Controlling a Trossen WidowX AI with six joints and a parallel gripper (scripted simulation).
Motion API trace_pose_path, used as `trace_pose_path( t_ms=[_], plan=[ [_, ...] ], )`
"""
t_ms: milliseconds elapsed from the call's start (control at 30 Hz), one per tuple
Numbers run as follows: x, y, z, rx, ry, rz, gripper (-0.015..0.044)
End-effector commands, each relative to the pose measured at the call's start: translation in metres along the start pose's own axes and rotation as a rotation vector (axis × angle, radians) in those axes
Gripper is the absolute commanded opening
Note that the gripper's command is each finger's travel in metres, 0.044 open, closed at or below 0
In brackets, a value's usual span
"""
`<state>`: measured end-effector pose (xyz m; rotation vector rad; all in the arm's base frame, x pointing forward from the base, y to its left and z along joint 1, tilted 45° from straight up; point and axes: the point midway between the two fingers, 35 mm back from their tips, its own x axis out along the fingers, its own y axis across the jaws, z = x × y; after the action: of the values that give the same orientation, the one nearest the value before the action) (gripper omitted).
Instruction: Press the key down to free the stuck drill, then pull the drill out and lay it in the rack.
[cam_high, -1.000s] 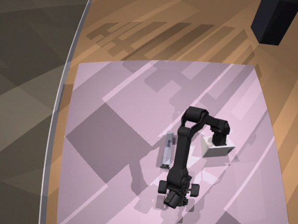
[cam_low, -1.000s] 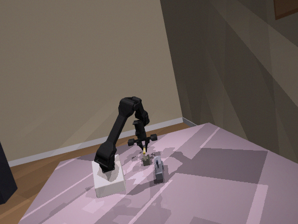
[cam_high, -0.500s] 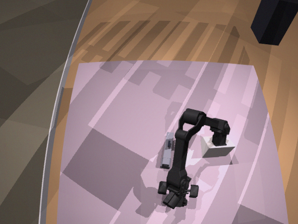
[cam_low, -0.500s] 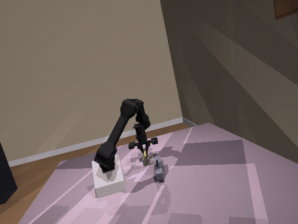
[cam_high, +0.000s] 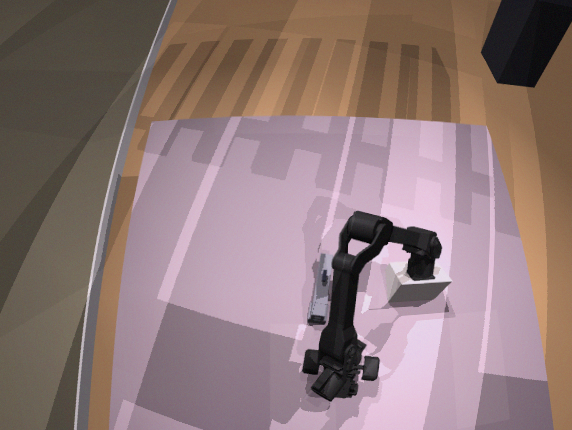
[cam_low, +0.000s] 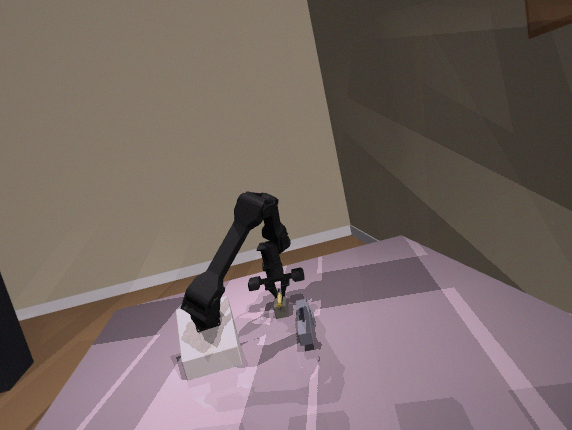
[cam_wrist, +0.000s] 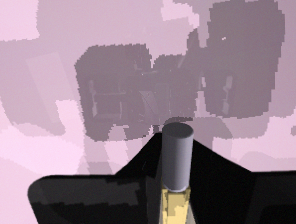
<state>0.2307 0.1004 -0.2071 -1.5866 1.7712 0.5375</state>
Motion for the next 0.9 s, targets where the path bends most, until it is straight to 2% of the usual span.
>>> trace_pose_path(
  t_ms=[0, 567, 867],
  plan=[
    [0.007, 0.0, -0.001, -0.002, 0.005, 0.002, 0.0],
    [0.001, 0.0, 0.0, 0.0, 0.0, 0.0, 0.044],
    [-0.036, 0.002, -0.001, -0.003, 0.003, 0.003, 0.044]
  ],
)
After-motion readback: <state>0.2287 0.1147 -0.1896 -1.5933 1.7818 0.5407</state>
